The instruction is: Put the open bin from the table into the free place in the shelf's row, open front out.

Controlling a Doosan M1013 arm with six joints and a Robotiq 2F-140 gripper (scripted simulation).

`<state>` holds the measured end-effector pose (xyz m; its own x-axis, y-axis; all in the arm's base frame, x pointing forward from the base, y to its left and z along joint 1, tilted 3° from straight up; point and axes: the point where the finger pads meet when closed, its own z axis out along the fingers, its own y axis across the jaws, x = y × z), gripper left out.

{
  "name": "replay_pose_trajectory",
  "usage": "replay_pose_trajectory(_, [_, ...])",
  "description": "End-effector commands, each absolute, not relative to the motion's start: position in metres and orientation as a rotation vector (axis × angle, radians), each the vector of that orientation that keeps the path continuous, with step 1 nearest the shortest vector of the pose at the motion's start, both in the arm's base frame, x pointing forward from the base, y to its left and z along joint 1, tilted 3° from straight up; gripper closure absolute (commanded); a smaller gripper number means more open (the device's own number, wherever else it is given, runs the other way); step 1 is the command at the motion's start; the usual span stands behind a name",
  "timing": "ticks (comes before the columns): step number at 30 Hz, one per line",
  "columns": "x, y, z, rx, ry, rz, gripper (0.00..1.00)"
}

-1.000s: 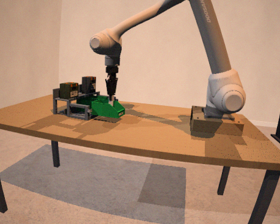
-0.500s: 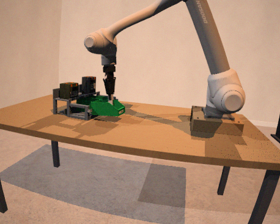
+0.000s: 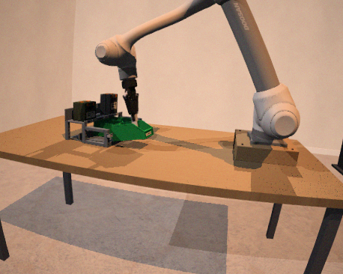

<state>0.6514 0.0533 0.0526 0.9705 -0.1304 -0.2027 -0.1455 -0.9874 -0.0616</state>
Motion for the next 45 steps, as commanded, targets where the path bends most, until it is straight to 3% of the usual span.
replay_pose_trajectory(1, [0.652, 0.0532, 0.0535, -3.039, 0.212, 0.327, 1.0])
replay_pose_trajectory(45, [0.6536, 0.0529, 0.055, -3.031, 0.21, 0.376, 1.0])
